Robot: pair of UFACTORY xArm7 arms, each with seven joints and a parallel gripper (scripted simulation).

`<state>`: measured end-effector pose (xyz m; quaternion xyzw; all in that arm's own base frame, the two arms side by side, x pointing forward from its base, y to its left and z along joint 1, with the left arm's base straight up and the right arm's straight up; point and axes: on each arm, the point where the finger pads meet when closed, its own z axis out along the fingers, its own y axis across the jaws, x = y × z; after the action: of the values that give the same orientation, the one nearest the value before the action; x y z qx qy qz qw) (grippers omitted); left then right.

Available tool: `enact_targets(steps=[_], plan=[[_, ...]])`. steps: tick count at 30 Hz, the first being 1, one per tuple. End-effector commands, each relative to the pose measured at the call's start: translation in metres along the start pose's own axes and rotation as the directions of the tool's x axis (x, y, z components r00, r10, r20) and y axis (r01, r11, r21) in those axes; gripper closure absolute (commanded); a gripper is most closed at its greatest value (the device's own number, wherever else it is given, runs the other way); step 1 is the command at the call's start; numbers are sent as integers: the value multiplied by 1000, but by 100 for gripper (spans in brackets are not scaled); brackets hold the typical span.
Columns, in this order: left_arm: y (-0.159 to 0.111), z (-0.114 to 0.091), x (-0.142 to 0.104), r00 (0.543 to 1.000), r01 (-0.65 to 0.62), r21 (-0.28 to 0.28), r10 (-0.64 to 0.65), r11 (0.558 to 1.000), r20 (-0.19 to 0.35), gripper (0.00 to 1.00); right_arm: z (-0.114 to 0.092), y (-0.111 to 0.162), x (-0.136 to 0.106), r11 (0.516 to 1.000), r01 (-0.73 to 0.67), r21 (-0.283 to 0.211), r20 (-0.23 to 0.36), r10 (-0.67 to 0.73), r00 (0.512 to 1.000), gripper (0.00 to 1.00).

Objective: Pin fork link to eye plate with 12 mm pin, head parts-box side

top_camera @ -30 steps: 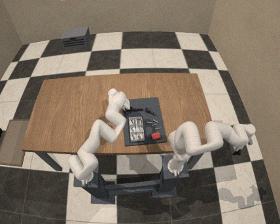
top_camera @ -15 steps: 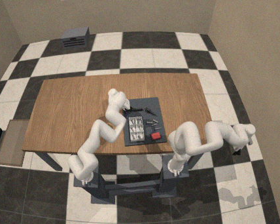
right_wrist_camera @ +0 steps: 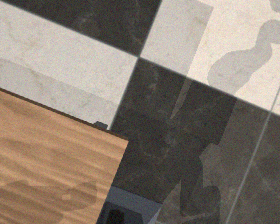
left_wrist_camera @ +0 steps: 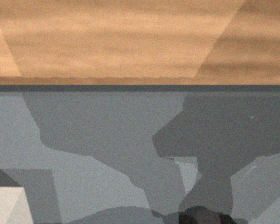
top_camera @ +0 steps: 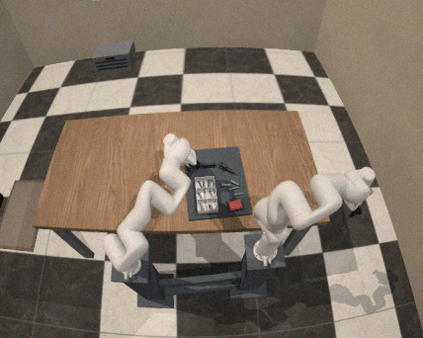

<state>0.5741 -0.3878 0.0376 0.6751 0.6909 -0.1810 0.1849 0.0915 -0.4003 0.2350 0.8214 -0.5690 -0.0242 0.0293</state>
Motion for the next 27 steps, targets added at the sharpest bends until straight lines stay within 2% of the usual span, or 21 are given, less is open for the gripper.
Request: enact_targets(steps=[1,4,6,7,12,21,23,24,27], plan=[[1,-2,-2,1000,-2,-3,2,1000,2,100,6,-66,24,965,257,-49,-10,-258,966,0],[1,-2,-2,1000,-2,-3,2,1000,2,100,9,-98,28,935,349,-62,-10,-350,937,0],[1,-2,-2,1000,-2,-3,2,1000,2,100,9,-98,28,935,349,-62,-10,-350,937,0],[1,-2,-2,1000,-2,-3,2,1000,2,100,13,-131,30,899,433,-73,-10,-435,901,0],[1,-2,-2,1000,-2,-3,2,1000,2,100,19,-180,28,832,548,-87,-9,-551,835,0],[1,-2,-2,1000,-2,-3,2,1000,2,100,33,-278,10,668,737,-104,-7,-741,671,0],[1,-2,-2,1000,-2,-3,2,1000,2,100,33,-278,10,668,737,-104,-7,-741,671,0],[1,-2,-2,1000,-2,-3,2,1000,2,100,38,-309,-1,608,787,-107,-6,-792,611,0],[1,-2,-2,1000,-2,-3,2,1000,2,100,43,-334,-11,554,826,-109,-5,-831,557,0]])
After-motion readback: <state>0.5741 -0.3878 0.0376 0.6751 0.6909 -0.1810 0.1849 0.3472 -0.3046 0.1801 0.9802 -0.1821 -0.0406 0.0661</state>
